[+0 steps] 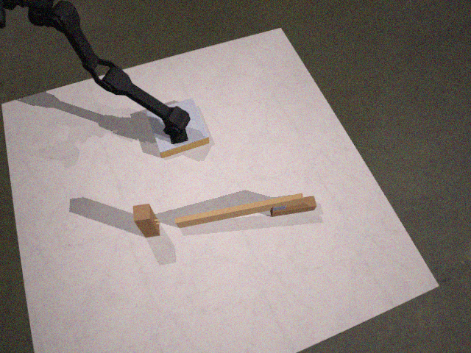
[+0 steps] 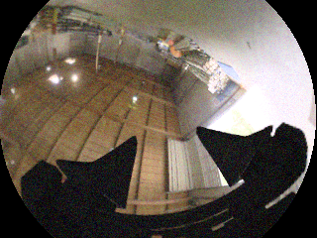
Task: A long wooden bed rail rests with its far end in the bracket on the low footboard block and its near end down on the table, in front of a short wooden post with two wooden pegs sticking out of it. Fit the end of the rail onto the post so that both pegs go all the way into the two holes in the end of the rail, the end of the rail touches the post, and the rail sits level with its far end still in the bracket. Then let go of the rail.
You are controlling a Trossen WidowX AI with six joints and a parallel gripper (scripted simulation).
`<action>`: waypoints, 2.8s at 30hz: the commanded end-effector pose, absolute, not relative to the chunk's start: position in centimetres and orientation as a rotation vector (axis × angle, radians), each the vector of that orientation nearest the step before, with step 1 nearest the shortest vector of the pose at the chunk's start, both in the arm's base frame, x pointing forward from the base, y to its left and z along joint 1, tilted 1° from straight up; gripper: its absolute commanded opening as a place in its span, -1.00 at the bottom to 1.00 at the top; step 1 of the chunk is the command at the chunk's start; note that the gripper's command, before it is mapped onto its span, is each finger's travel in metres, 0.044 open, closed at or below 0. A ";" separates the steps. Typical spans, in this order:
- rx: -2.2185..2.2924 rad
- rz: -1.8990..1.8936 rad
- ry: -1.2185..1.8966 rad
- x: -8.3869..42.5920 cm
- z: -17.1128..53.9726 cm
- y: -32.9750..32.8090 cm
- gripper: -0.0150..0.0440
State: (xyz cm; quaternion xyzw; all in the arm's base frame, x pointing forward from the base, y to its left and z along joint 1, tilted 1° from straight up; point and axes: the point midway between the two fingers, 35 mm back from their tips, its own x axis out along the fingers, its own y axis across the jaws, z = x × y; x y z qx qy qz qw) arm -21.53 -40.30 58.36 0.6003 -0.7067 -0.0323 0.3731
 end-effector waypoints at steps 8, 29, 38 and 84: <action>1.284 -0.102 -1.734 -20.3 63.3 -34.8 1.00; 0.293 -0.111 -1.228 -1.6 74.9 -8.6 1.00; -0.096 -0.091 -0.938 10.4 72.7 0.4 1.00; -1.226 0.732 0.957 39.7 16.7 1.5 1.00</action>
